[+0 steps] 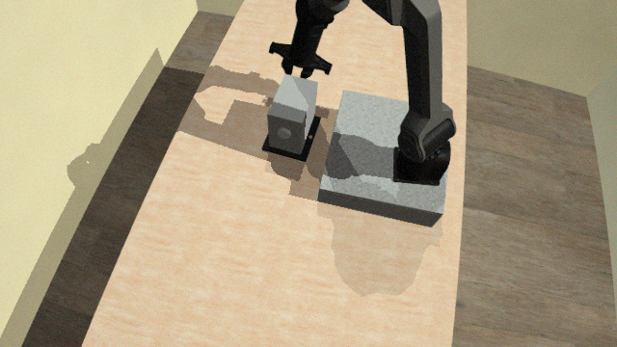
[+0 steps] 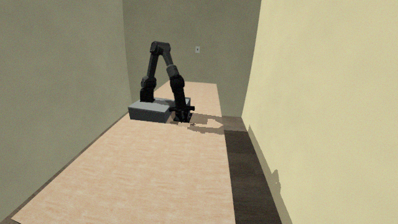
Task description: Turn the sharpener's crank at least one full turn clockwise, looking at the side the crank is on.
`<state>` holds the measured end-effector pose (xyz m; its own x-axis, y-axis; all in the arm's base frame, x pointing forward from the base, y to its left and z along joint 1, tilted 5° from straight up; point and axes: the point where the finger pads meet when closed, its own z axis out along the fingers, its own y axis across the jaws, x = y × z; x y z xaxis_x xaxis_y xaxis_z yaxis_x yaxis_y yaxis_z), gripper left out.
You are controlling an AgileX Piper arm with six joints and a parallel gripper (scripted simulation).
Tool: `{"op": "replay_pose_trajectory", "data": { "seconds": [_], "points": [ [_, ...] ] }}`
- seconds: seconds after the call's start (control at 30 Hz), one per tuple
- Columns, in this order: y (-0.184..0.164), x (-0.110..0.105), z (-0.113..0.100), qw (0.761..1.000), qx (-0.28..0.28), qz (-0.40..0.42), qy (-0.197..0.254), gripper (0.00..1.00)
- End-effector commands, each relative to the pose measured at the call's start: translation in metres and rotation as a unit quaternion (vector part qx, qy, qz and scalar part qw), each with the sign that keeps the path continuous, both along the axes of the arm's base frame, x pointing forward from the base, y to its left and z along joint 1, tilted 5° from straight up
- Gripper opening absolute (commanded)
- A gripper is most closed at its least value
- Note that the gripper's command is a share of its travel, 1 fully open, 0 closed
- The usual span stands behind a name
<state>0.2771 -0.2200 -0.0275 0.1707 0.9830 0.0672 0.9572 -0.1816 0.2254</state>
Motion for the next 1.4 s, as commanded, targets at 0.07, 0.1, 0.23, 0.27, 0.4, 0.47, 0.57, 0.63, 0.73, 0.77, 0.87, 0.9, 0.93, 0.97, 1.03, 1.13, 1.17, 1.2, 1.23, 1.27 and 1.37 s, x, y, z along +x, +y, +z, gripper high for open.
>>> {"op": "replay_pose_trajectory", "data": {
  "seconds": [0.07, 0.1, 0.23, 0.27, 0.4, 0.47, 0.57, 0.63, 0.73, 0.77, 0.87, 0.9, 0.93, 0.97, 1.03, 1.13, 1.17, 1.2, 1.23, 1.27, 1.37],
  "points": [
    [0.001, -0.004, -0.004, 1.0, 0.001, 0.0, 0.002, 0.2],
    [0.001, -0.005, -0.004, 1.0, 0.001, 0.0, 0.002, 0.2],
    [0.002, -0.007, -0.006, 1.0, 0.001, 0.0, 0.002, 0.2],
    [0.002, -0.008, -0.007, 1.0, 0.001, 0.0, 0.002, 0.2],
    [0.002, -0.009, -0.007, 1.0, 0.001, 0.0, 0.002, 0.2],
    [0.002, -0.011, -0.008, 1.0, 0.001, 0.0, 0.001, 0.2],
    [0.003, -0.013, -0.01, 1.0, 0.0, 0.0, 0.001, 0.2],
    [0.003, -0.015, -0.01, 1.0, 0.0, 0.0, 0.001, 0.2],
    [0.004, -0.018, -0.011, 1.0, 0.0, 0.0, 0.001, 0.2],
    [0.004, -0.019, -0.012, 1.0, 0.0, 0.0, 0.001, 0.2],
    [0.004, -0.021, -0.012, 1.0, 0.0, 0.0, 0.001, 0.2],
    [0.004, -0.021, -0.012, 1.0, 0.0, 0.0, 0.001, 0.2],
    [0.005, -0.023, -0.013, 1.0, 0.0, 0.0, 0.0, 0.2],
    [0.005, -0.023, -0.013, 1.0, 0.0, 0.0, 0.0, 0.2],
    [0.005, -0.025, -0.013, 1.0, -0.001, 0.0, 0.0, 0.2],
    [0.006, -0.029, -0.014, 1.0, 0.0, 0.0, 0.0, 0.2],
    [0.006, -0.03, -0.014, 1.0, -0.001, 0.0, 0.0, 0.2],
    [0.006, -0.031, -0.014, 1.0, -0.001, 0.0, 0.0, 0.2],
    [0.006, -0.032, -0.014, 1.0, 0.0, 0.0, 0.0, 0.2],
    [0.007, -0.033, -0.014, 1.0, 0.0, 0.0, 0.0, 0.2],
    [0.007, -0.037, -0.014, 1.0, 0.0, 0.0, 0.0, 0.2]
  ]
}}
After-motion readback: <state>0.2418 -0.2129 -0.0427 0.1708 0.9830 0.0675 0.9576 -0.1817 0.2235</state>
